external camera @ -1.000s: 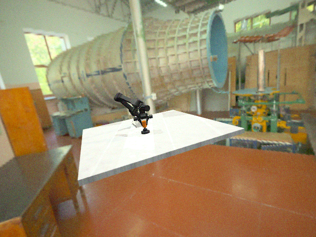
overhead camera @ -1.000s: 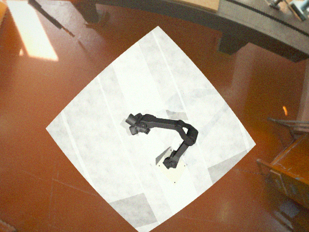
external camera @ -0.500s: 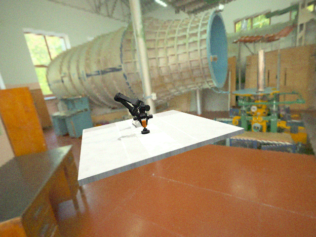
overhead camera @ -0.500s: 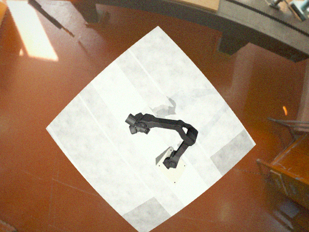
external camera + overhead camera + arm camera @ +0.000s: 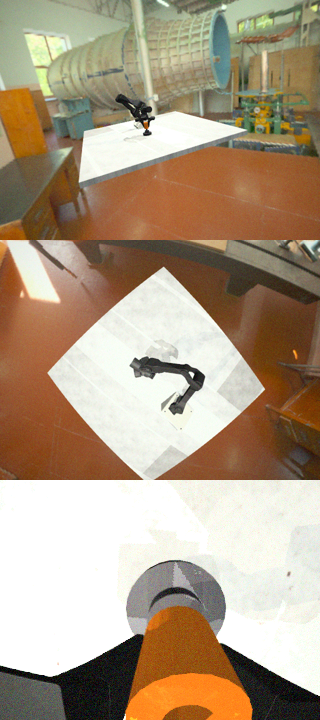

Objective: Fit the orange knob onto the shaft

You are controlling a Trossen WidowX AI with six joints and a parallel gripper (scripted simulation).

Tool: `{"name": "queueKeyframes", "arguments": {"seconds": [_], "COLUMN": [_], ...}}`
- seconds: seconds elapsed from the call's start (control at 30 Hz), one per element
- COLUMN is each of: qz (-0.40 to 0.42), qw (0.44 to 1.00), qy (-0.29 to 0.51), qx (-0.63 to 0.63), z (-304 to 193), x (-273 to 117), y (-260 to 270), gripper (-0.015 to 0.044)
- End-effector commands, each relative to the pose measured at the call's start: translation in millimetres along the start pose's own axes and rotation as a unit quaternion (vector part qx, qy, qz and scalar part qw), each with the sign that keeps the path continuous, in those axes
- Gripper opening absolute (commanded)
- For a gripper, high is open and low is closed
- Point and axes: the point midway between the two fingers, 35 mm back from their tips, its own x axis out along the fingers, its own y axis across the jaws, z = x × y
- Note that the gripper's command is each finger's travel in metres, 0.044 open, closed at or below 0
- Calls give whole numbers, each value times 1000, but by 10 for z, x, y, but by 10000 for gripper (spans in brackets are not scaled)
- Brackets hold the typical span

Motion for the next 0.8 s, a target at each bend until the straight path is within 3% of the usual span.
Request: {"name": "queueKeyframes", "arguments": {"seconds": [0.0, 0.77], "qz": [0, 0], "qw": [1000, 1000], "qy": [-1, -1], "qx": [6, -9], "z": [11, 11], "x": [0, 29], "y": [-7, -3], "gripper": [0, 0]}}
